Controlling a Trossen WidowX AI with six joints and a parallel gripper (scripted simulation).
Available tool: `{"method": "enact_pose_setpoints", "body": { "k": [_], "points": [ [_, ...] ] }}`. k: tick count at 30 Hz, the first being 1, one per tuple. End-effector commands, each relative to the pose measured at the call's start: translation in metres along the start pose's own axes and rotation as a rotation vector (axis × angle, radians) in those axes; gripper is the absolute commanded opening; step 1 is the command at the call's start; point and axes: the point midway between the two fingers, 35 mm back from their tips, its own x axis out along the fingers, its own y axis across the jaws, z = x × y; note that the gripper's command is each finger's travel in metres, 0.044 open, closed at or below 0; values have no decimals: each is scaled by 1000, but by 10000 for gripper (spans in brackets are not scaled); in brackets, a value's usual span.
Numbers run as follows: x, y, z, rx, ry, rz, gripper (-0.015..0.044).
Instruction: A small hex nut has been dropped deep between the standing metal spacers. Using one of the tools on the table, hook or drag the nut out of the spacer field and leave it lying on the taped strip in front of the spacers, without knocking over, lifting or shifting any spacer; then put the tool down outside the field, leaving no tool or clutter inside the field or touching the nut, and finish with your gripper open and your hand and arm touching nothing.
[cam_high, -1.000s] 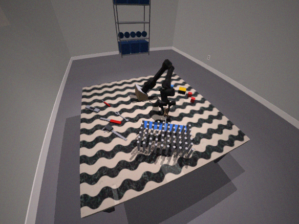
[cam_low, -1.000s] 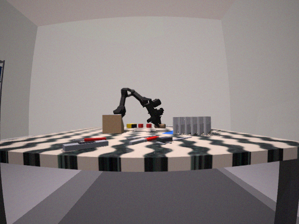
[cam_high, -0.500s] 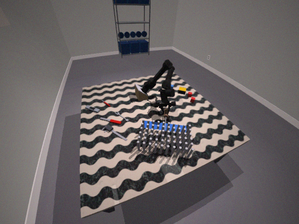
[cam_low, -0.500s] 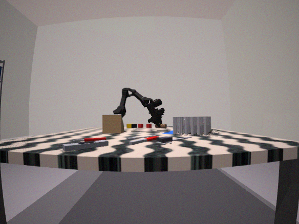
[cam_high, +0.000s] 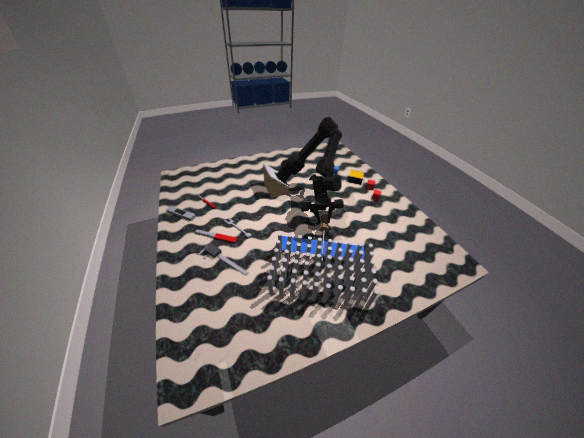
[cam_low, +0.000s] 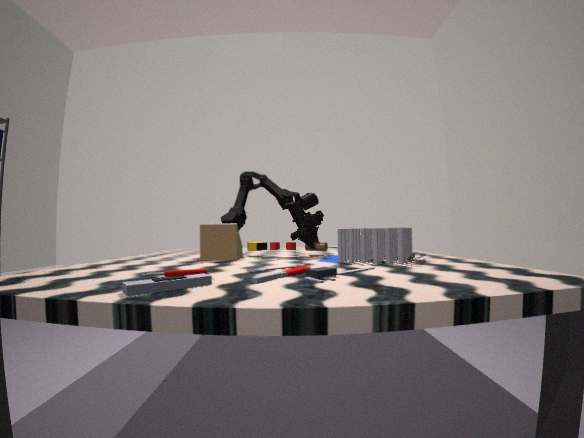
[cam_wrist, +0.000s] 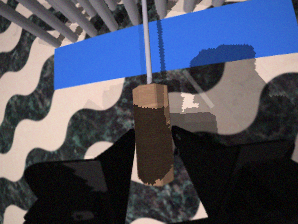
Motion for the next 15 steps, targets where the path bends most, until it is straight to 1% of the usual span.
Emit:
{"method": "enact_pose_setpoints", "body": {
  "k": [1,15],
  "points": [
    [0,3,5,-10,-5,8,0],
    [4,3,12,-11,-5,8,0]
  ]
}}
